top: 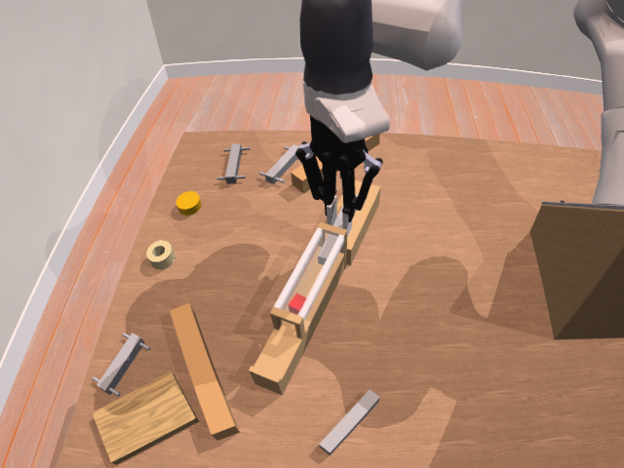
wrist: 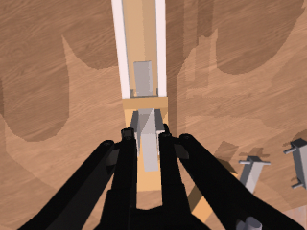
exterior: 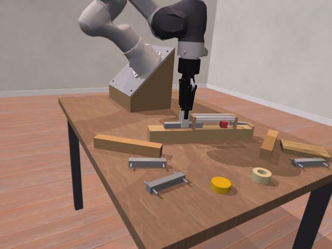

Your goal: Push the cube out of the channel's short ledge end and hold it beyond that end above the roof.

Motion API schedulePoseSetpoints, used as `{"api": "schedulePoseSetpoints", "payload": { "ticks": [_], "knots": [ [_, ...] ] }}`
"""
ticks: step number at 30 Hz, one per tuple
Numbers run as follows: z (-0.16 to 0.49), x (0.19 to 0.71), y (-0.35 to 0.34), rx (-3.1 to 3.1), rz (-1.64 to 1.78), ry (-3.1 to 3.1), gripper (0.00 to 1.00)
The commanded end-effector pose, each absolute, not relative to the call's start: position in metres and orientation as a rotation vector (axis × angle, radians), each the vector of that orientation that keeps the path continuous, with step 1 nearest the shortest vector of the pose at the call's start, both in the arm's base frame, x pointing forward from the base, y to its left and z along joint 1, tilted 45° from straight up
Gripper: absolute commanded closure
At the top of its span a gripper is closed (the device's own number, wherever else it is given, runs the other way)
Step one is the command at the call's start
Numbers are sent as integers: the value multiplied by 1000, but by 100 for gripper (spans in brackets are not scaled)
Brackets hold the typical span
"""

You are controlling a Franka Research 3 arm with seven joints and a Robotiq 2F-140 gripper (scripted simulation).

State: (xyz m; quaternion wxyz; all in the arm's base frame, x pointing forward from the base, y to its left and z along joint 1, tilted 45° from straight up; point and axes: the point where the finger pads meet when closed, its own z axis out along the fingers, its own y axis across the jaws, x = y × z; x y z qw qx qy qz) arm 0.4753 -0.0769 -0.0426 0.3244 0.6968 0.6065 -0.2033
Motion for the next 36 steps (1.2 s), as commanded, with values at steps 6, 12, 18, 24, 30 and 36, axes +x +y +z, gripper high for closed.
{"api": "schedulePoseSetpoints", "payload": {
  "ticks": [6,12,18,24,30,36],
  "knots": [
    [-48,478,-70,1841,-527,1567,100],
    [-49,478,-69,1841,-527,1567,100],
    [-49,478,-69,1841,-527,1567,100],
    [-49,478,-69,1841,-527,1567,100],
    [-49,478,-69,1841,-527,1567,100],
    [-49,478,-69,1841,-527,1567,100]
  ]
}}
